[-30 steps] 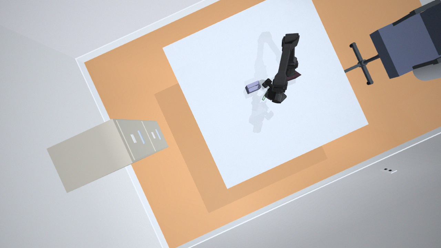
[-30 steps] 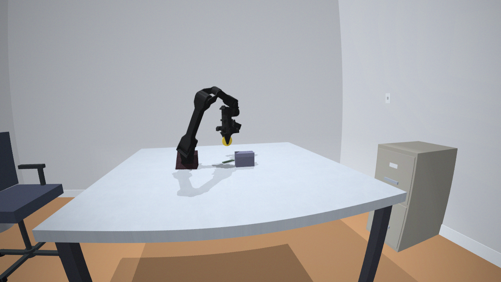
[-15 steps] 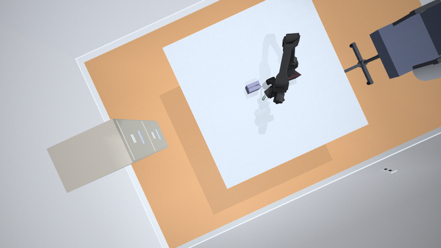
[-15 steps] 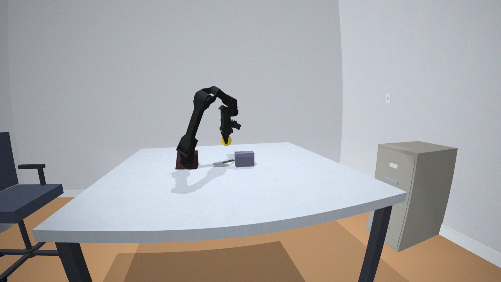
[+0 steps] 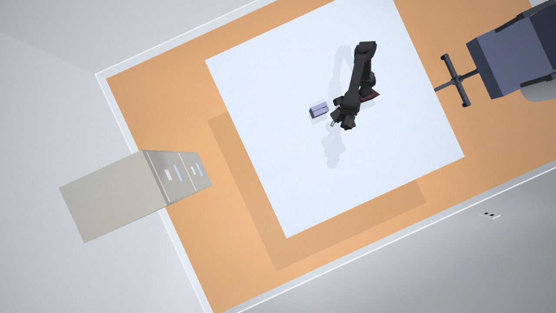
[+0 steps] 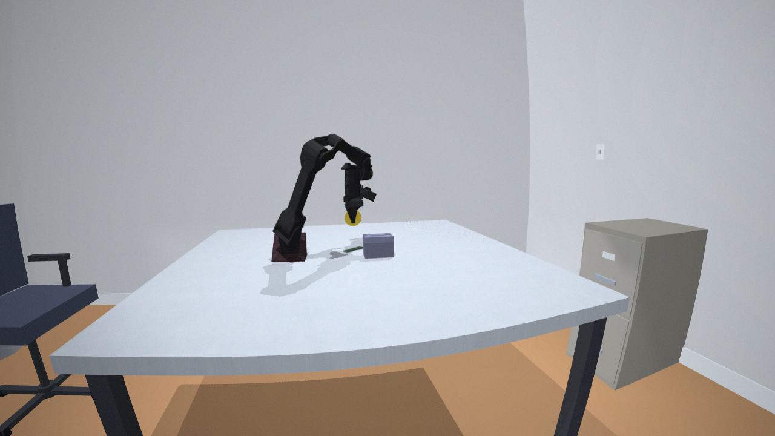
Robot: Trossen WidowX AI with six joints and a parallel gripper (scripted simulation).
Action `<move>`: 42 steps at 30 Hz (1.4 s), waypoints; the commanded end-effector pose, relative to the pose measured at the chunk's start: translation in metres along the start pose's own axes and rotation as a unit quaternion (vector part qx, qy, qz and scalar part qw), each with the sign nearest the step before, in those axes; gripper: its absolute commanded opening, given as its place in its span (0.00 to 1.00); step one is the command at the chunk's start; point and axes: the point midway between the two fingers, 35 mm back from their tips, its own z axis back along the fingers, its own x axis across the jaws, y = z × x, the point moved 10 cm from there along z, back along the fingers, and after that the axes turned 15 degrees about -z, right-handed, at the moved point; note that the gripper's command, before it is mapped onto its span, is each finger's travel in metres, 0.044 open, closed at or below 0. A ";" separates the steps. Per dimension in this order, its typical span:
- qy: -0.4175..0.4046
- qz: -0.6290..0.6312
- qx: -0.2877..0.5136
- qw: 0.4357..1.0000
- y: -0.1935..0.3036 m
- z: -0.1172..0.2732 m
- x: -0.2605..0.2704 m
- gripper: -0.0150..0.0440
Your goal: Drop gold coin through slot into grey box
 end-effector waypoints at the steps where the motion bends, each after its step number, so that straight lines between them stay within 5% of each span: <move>1: -0.002 0.000 -0.002 1.000 -0.011 0.002 -0.005 0.25; 42: 0.001 0.002 -0.004 1.000 -0.092 0.002 -0.060 0.25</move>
